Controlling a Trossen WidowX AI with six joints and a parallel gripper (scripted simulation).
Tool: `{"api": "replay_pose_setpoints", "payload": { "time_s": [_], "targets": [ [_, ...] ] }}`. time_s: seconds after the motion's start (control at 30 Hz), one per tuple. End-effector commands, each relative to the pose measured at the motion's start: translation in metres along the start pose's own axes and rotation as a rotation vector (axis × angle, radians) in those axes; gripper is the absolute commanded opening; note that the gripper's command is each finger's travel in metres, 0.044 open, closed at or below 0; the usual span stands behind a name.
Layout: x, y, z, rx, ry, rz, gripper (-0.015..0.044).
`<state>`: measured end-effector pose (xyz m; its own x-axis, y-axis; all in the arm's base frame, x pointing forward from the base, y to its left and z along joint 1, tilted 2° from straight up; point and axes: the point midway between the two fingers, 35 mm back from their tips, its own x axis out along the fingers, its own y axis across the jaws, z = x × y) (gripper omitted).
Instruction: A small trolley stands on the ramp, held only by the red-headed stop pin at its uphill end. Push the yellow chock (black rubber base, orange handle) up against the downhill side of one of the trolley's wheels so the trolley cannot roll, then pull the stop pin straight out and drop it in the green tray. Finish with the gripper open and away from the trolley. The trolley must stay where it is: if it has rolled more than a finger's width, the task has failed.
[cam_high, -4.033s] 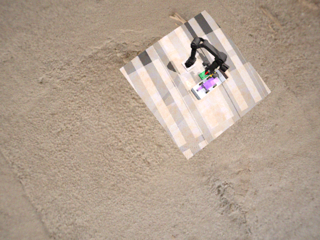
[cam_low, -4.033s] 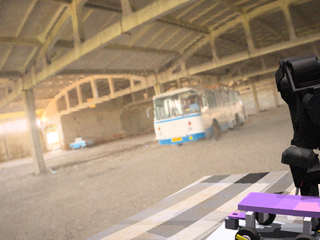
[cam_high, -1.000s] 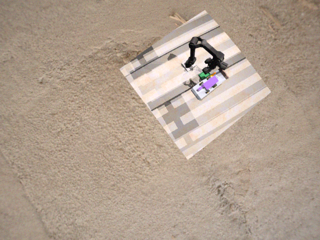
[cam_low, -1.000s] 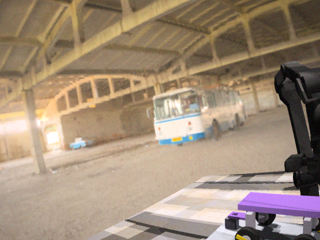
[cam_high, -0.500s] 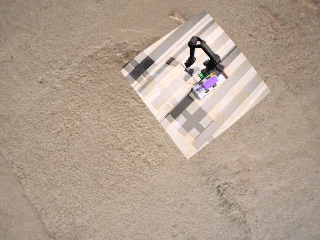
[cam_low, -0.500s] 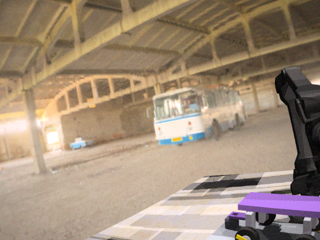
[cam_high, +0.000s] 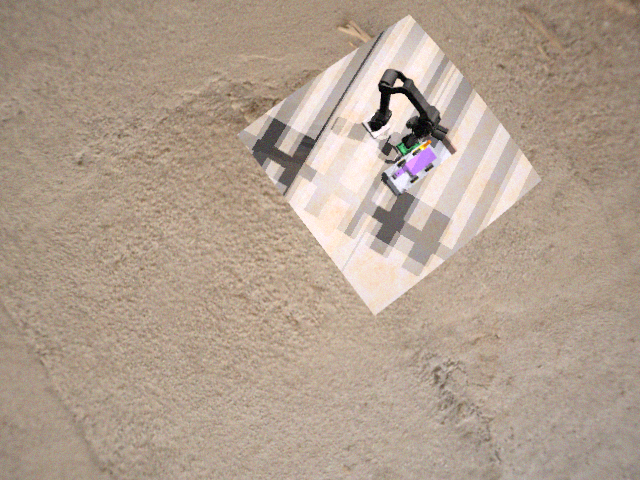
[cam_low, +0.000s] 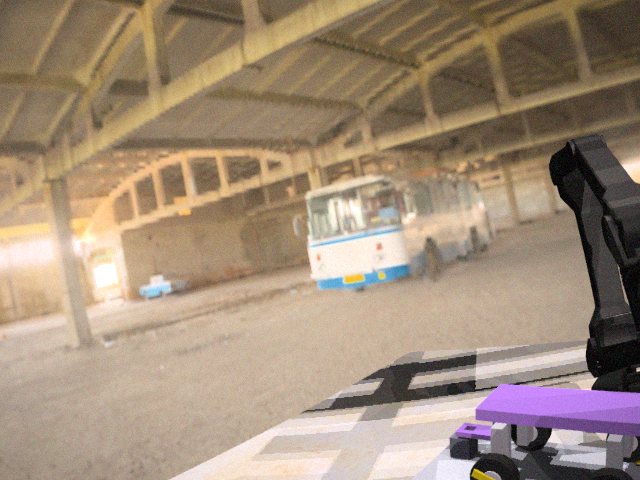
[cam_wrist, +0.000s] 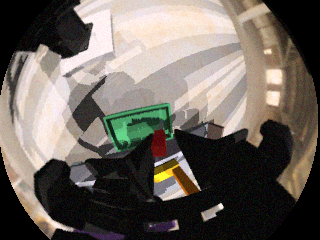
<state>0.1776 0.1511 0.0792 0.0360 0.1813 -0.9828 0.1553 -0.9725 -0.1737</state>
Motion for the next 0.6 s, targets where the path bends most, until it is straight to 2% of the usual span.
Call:
{"api": "replay_pose_setpoints", "payload": {
  "time_s": [0.0, 0.57],
  "targets": [
    [0.001, 0.002, 0.0, 0.0, -0.003, -0.004, 0.019],
    [0.003, 0.014, -0.001, 0.0, -0.002, -0.003, 0.019]
  ]
}}
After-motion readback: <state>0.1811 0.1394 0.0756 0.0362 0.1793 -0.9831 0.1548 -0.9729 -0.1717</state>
